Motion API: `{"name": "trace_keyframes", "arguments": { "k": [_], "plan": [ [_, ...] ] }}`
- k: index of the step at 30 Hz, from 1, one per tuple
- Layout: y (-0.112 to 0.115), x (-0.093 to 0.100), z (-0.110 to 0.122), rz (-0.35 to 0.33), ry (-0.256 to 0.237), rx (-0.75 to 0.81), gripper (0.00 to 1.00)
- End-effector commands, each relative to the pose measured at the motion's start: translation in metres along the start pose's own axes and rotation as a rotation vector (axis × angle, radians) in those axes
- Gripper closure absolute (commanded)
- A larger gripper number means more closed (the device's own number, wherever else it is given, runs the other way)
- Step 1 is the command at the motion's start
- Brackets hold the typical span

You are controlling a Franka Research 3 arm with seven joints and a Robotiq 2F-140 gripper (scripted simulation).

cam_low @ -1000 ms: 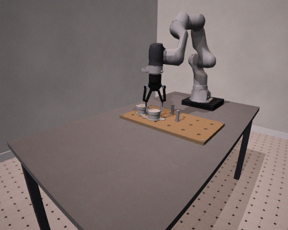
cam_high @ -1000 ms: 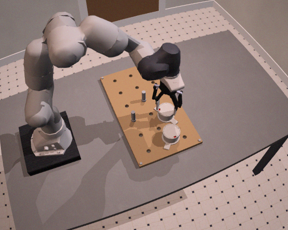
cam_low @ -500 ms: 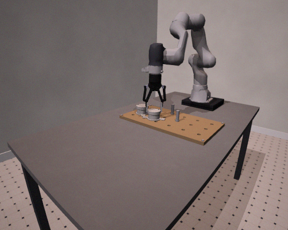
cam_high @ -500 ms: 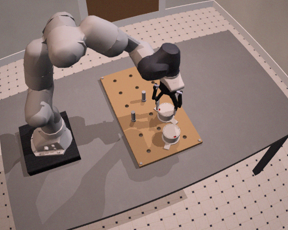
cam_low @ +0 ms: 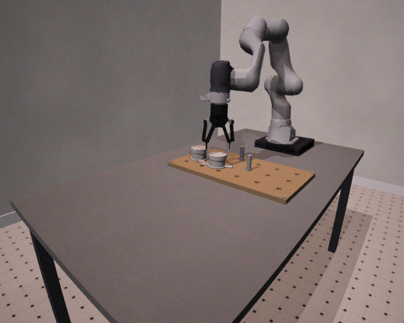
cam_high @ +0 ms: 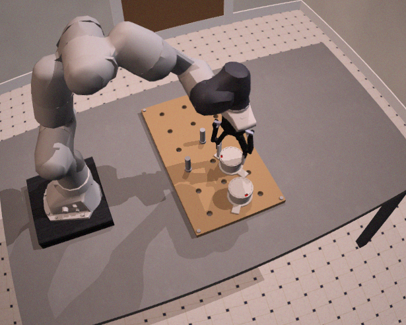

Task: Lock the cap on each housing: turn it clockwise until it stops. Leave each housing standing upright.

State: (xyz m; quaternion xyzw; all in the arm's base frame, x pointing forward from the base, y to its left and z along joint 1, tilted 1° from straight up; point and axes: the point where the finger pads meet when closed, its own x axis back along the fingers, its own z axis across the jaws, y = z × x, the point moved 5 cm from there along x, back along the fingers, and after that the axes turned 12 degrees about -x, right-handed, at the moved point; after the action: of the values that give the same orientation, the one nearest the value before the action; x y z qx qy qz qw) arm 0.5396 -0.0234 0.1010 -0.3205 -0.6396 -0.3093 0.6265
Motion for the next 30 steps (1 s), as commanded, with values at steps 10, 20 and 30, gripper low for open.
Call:
{"name": "trace_keyframes", "arguments": {
  "k": [10, 20, 30],
  "plan": [
    [-0.0054, -0.0015, 0.0024, 0.001, 0.004, 0.004, 0.9],
    [-0.0055, -0.0015, 0.0029, 0.001, 0.004, 0.004, 0.9],
    [-0.006, -0.0015, 0.0052, 0.001, 0.004, 0.004, 0.9]
  ]
}}
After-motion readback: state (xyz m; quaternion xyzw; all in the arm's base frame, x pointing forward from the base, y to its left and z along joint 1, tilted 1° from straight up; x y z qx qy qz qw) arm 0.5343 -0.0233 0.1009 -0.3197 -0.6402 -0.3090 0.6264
